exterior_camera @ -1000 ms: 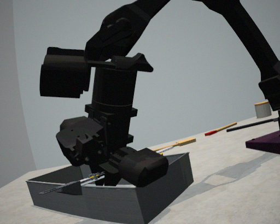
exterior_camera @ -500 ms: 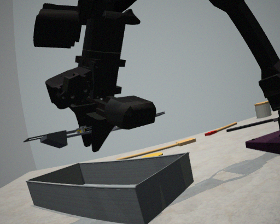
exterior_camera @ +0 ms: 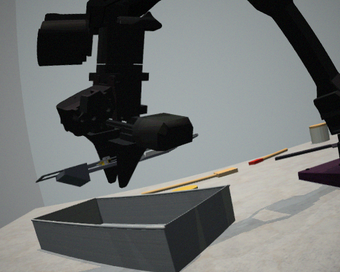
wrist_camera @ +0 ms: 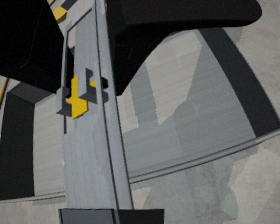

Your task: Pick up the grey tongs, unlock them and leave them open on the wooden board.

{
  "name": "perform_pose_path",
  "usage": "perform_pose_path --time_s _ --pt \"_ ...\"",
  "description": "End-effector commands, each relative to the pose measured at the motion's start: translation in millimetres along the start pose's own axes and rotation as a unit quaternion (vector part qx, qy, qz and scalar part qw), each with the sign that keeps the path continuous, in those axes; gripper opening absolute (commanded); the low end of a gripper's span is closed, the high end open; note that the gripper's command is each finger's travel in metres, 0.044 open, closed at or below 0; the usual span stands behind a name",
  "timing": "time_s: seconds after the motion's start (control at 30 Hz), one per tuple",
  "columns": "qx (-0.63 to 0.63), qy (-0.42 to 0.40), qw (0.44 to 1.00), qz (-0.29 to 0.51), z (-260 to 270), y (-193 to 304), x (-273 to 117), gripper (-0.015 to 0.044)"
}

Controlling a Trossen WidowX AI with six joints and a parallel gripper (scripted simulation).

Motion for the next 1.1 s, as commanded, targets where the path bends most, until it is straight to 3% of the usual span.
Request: perform_pose_path --time_s 0.0,0.5,1.07 --pt "-0.025 -0.038 0.999 -0.005 -6.6 -0.1 -2.0 -0.0150" --pt "-0.099 -0.184 0.977 -0.028 -16.1 7.1 -1.8 -0.0150" --pt "-0.147 -0.184 0.971 -0.034 7.9 -14.6 -17.4 -0.0150"
Point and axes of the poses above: the point midway between the two fingers, 35 mm back from their tips, its own x axis out along the fingers, its own z axis across the jaws, y = z × x, the point moved 5 cm from there along -x, back along the fingers, and after that the axes turned 3 degrees about x, right-handed, at the moved point
